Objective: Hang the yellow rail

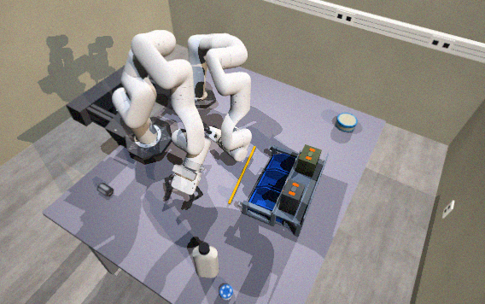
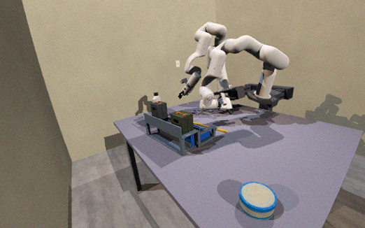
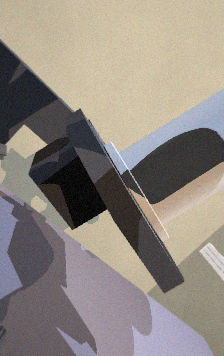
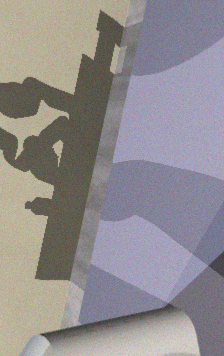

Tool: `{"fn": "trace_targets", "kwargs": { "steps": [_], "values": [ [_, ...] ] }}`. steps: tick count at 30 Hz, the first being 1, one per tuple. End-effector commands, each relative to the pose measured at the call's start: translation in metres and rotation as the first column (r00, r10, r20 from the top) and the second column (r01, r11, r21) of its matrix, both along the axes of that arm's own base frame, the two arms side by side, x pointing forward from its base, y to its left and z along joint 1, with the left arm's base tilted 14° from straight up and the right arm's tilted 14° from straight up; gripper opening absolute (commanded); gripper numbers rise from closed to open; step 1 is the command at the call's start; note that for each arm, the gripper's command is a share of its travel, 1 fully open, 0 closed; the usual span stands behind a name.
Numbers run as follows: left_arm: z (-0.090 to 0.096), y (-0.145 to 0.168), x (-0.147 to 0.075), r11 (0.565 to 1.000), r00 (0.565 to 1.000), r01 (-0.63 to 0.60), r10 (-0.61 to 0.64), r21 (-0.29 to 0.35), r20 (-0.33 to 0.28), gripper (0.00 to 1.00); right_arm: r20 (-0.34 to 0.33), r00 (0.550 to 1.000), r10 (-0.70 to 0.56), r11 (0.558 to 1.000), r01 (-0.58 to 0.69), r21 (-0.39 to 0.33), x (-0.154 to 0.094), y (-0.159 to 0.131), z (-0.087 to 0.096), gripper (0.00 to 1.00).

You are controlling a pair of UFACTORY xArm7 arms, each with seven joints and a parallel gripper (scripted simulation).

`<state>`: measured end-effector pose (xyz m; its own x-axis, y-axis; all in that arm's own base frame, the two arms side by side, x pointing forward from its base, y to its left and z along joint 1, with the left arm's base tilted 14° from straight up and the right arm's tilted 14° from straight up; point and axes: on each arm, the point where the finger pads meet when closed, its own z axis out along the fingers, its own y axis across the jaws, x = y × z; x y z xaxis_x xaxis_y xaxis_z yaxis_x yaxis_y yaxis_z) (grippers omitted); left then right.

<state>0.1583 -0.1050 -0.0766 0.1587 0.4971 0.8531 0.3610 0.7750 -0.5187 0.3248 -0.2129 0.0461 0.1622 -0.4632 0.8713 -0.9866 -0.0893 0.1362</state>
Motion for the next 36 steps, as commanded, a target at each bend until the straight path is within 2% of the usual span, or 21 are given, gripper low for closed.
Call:
{"fn": "trace_targets", "kwargs": {
  "steps": [1, 18, 20, 22, 26, 32, 34, 35, 36],
  "values": [
    [0.0, -0.001, 0.001, 1.0, 1.0, 0.001, -0.001, -0.002, 0.002, 1.0, 0.002, 1.0, 0.0, 1.0, 0.0, 0.0, 0.001, 0.0, 0.0, 1.0],
    [0.0, -0.001, 0.001, 1.0, 1.0, 0.001, -0.001, -0.002, 0.003, 1.0, 0.002, 1.0, 0.0, 1.0, 0.0, 0.0, 0.001, 0.0, 0.0, 1.0],
    [0.0, -0.002, 0.004, 1.0, 1.0, 0.008, -0.008, -0.012, 0.019, 1.0, 0.002, 1.0, 0.0, 1.0, 0.0, 0.0, 0.001, 0.0, 0.001, 1.0],
    [-0.002, -0.005, 0.016, 0.999, 0.997, 0.033, -0.029, -0.042, 0.074, 1.0, 0.002, 1.0, -0.001, 1.0, 0.001, -0.001, 0.001, -0.001, 0.001, 1.0],
    [-0.008, -0.02, 0.063, 0.98, 0.954, 0.14, -0.095, -0.142, 0.283, 1.0, 0.0, 1.0, -0.006, 1.0, 0.006, -0.005, 0.002, -0.004, 0.005, 1.0],
    [-0.015, -0.029, 0.098, 0.95, 0.885, 0.238, -0.126, -0.203, 0.448, 1.0, -0.006, 1.0, -0.028, 0.999, 0.028, -0.021, 0.003, -0.015, 0.019, 1.0],
    [-0.015, -0.029, 0.098, 0.95, 0.885, 0.238, -0.126, -0.203, 0.448, 1.0, -0.006, 1.0, -0.028, 0.999, 0.028, -0.021, 0.003, -0.015, 0.019, 1.0],
    [-0.017, -0.034, 0.114, 0.933, 0.845, 0.283, -0.132, -0.224, 0.517, 1.0, -0.007, 0.999, -0.034, 0.999, 0.034, -0.024, 0.003, -0.018, 0.022, 1.0],
    [-0.018, -0.035, 0.119, 0.927, 0.833, 0.296, -0.134, -0.229, 0.537, 1.0, -0.009, 0.999, -0.04, 0.999, 0.04, -0.028, 0.004, -0.021, 0.026, 1.0]
  ]
}}
